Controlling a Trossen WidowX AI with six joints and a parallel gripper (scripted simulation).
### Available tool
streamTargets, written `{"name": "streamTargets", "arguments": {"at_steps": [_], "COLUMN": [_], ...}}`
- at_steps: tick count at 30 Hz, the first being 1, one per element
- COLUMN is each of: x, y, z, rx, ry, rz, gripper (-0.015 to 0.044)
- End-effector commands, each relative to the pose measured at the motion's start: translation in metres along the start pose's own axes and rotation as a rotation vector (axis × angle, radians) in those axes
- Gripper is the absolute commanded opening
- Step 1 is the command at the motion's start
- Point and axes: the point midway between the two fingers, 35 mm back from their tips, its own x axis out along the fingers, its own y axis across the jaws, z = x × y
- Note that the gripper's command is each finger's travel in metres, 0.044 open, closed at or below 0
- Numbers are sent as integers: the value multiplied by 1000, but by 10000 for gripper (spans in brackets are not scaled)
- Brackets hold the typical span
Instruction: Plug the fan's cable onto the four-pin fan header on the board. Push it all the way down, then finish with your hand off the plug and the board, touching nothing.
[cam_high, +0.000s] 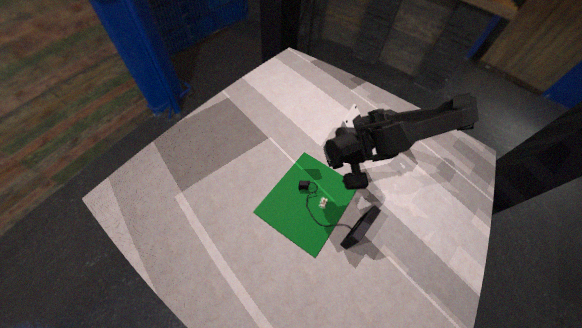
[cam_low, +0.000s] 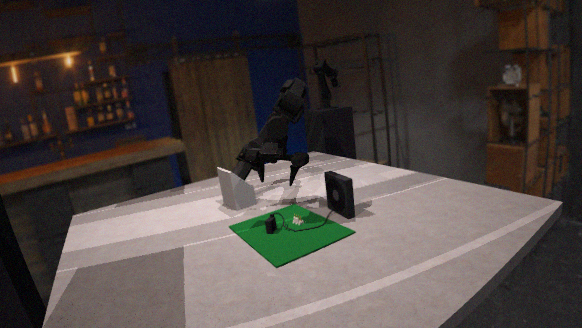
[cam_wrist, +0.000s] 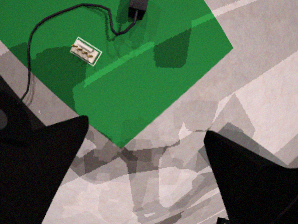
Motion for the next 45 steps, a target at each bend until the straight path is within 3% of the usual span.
{"name": "streamTargets", "arguments": {"at_steps": [1,4,10,20,24,28,35,45], "x": [-8,-16,-13,-50,-53,-31,44,53], "y": [4,6,4,3,0,4,15,16], "z": [4,7,11,113,125,127,121,121], "rx": [-16,-28,-12,68,80,80,78,78], "ry": [24,39,26,33,42,40,44,44], "rz": [71,132,88,140,143,143,146,146], "gripper": [440,440,440,440,440,440,440,440]}}
